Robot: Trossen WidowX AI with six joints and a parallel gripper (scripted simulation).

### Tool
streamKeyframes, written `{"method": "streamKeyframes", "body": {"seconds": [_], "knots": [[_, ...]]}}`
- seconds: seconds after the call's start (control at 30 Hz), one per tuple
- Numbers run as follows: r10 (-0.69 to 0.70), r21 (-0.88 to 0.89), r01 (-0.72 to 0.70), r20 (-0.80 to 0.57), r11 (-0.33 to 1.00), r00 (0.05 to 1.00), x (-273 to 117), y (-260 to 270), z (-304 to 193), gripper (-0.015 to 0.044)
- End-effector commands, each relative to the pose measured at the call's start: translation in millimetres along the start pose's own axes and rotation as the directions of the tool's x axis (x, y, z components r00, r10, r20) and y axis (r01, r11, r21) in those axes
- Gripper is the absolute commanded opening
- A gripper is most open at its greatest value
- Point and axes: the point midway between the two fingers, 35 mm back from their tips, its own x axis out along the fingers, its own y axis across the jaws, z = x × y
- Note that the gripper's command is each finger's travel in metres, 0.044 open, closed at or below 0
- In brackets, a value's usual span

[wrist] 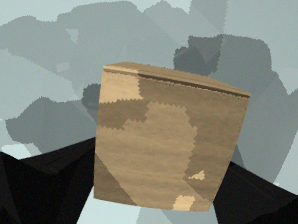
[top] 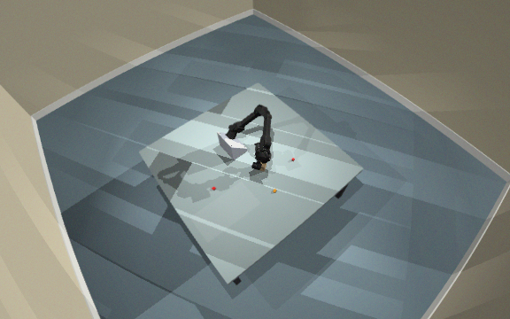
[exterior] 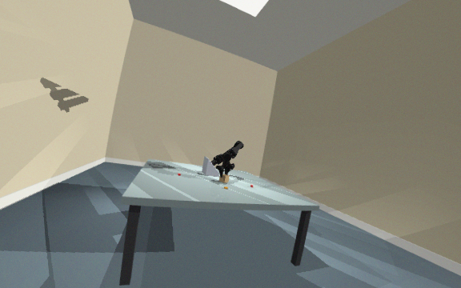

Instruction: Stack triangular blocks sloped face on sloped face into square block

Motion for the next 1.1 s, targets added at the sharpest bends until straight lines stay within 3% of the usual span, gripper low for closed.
{"method": "streamKeyframes", "body": {"seconds": [0.0, 0.03, 0.6, 0.93, 1.07], "knots": [[0.000, 0.002, 0.000, 0.003, 1.000, 1.000, 0, 0, 0, 0.0000], [0.000, 0.002, 0.000, 0.003, 1.000, 1.000, 0, 0, 0, 0.0000], [0.000, 0.000, 0.000, 0.000, 1.000, 1.000, 0, 0, 0, 0.0440], [-0.001, 0.000, 0.001, 0.000, 1.000, 1.000, -2, 0, 0, 0.0440], [-0.007, 0.001, 0.007, -0.004, 1.000, 1.000, -51, -5, 3, 0.0440]]}}
